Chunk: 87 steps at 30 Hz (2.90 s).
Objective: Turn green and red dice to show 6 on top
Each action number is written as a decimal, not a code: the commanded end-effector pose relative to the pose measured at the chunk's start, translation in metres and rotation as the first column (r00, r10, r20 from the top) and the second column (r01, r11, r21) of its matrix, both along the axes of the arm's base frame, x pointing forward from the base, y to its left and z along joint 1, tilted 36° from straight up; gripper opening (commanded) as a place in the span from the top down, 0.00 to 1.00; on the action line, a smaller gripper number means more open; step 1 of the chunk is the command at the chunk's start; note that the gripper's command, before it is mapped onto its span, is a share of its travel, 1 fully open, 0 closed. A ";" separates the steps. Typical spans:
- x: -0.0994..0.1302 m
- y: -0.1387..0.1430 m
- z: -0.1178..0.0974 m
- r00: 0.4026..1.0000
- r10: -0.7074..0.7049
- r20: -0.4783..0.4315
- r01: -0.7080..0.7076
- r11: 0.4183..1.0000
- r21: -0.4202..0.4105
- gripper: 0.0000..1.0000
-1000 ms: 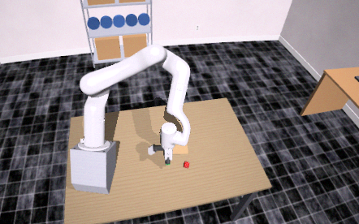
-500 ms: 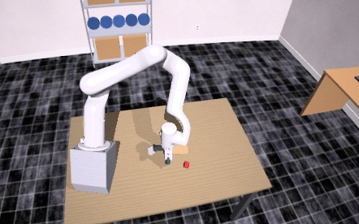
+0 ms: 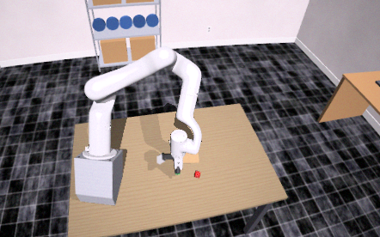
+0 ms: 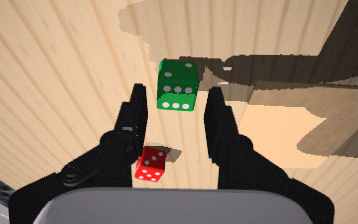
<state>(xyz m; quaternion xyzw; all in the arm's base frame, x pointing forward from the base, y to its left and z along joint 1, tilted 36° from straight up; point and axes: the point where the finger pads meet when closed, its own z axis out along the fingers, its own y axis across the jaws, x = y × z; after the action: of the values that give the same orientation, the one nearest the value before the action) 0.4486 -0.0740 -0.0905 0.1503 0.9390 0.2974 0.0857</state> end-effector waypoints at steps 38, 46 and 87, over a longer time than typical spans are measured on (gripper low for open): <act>0.003 0.005 -0.008 1.000 -0.001 0.001 0.001 1.000 -0.001 0.53; 0.006 0.012 -0.018 1.000 -0.001 0.001 0.001 1.000 -0.001 0.53; 0.009 0.018 -0.027 1.000 -0.001 0.001 0.001 1.000 -0.001 0.53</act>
<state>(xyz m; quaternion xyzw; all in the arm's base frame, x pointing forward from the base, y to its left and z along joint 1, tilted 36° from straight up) 0.4572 -0.0558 -0.1182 0.1503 0.9390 0.2973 0.0857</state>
